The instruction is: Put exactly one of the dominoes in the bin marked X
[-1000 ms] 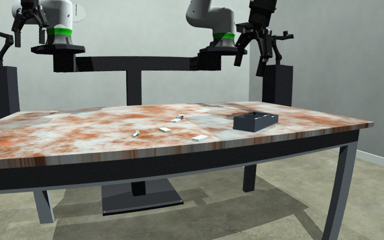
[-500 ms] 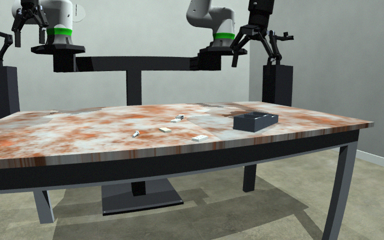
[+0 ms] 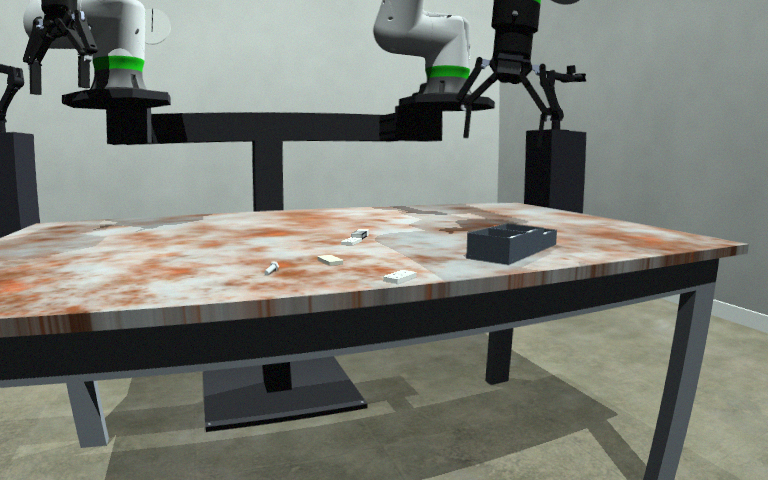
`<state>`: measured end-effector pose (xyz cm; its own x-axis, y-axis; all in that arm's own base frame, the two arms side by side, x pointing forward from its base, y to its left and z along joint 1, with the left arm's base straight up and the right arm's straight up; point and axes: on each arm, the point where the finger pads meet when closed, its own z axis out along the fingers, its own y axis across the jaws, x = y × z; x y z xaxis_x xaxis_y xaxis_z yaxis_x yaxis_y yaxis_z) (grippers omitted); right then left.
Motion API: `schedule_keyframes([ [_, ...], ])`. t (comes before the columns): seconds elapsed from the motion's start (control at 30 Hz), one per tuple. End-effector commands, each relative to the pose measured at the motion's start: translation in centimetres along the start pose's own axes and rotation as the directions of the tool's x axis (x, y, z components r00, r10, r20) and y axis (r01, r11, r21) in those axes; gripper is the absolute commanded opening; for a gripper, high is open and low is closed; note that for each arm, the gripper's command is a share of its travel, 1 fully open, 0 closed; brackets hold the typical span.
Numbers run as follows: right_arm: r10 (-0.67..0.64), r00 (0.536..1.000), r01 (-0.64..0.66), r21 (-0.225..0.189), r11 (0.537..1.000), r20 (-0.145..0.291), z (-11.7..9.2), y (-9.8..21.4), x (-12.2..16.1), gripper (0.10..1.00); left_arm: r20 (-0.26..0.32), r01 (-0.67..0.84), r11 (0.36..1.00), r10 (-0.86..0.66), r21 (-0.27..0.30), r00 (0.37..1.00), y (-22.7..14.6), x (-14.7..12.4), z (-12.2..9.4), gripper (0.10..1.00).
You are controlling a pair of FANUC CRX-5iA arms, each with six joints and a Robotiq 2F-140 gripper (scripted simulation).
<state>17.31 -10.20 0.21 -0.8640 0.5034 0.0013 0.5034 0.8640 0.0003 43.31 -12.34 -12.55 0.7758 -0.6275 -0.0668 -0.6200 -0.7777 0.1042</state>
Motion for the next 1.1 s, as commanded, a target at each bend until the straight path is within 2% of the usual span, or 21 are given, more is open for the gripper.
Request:
schedule_keyframes([
  [0.0,0.0,1.0,0.0,0.0,1.0,0.001,0.0,0.0,-0.1,1.0,-0.022,0.153,0.988,-0.153,0.027,0.988,-0.1,-1.3,0.0,1.0],
  [0.3,0.0,1.0,0.0,0.0,1.0,0.001,0.0,0.0,-0.1,1.0,-0.072,0.42,0.907,-0.416,0.044,0.907,0.2,-3.5,0.3,1.0],
  [0.37,0.0,1.0,0.0,0.0,1.0,0.001,0.0,0.0,-0.1,1.0,-0.072,0.42,0.907,-0.416,0.044,0.907,0.2,-3.5,0.3,1.0],
  [0.4,0.0,1.0,0.0,0.0,1.0,0.001,0.0,0.0,-0.1,1.0,-0.09,0.499,0.866,-0.493,0.047,0.865,0.3,-4.3,0.3,1.0],
  [0.53,0.0,1.0,0.0,0.0,1.0,0.001,0.0,0.0,-0.1,1.0,-0.113,0.592,0.805,-0.585,0.042,0.803,0.4,-5.0,0.5,1.0],
  [0.77,0.0,1.0,0.0,0.0,1.0,0.001,0.0,0.0,-0.1,1.0,-0.117,0.607,0.793,-0.6,0.042,0.792,0.4,-5.0,0.5,1.0],
  [0.87,0.0,1.0,0.0,0.0,1.0,0.001,0.0,0.0,-0.1,1.0,-0.122,0.719,0.695,-0.711,0.024,0.692,-0.6,-3.4,2.1,1.0],
  [0.93,0.0,1.0,0.0,0.0,1.0,0.001,0.0,0.0,-0.1,1.0,-0.122,0.719,0.695,-0.711,0.024,0.692,-0.6,-3.4,2.1,1.0],
  [1.07,0.0,1.0,0.0,0.0,1.0,0.001,0.0,0.0,-0.1,1.0,-0.125,0.822,0.569,-0.816,0.002,0.565,-1.9,-1.2,4.2,1.0],
])
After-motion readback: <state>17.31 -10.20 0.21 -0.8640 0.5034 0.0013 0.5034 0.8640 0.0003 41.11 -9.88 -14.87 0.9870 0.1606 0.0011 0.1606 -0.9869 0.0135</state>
